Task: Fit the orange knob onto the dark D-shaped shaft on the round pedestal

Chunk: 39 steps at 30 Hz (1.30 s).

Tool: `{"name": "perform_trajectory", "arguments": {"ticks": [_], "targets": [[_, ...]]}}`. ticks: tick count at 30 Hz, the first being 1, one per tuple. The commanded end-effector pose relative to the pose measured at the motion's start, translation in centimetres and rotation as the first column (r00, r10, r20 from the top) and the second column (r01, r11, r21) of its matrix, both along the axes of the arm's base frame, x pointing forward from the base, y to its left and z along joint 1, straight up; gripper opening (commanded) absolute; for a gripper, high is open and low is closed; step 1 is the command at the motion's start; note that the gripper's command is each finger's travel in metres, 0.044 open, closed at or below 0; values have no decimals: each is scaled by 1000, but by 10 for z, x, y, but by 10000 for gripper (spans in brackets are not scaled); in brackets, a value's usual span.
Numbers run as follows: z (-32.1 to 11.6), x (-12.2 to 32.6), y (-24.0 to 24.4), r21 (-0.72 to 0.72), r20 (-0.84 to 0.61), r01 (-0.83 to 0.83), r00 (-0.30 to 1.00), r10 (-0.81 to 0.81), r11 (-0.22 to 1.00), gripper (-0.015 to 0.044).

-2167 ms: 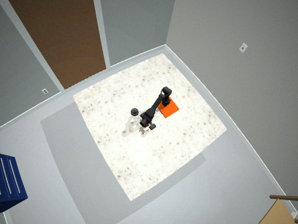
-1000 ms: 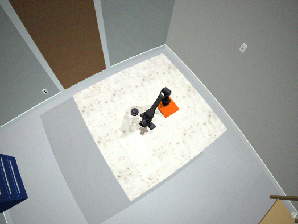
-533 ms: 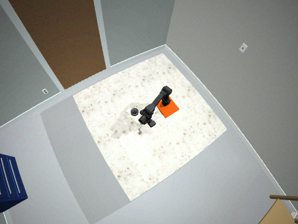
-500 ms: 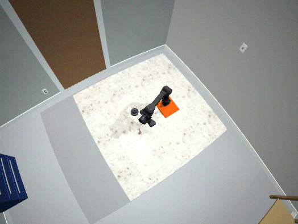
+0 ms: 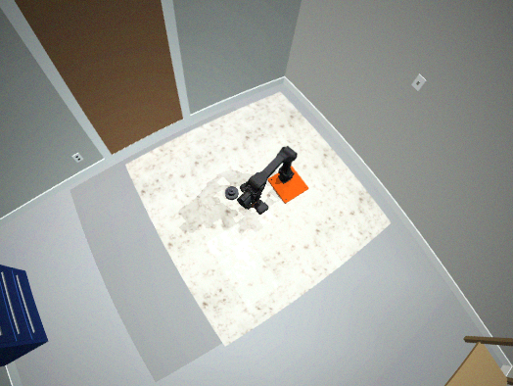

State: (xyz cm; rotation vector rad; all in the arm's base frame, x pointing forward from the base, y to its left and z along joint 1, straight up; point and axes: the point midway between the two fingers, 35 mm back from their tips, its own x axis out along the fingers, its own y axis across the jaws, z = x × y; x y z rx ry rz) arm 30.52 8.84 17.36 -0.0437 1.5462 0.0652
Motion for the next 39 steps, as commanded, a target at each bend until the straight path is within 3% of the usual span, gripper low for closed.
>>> {"name": "perform_trajectory", "arguments": {"ticks": [1,39], "targets": [[-2,6,-9,-3,5,0,1000,0,1000,0],[-36,38,-120,-14,8,0,1000,0,1000,0]]}}
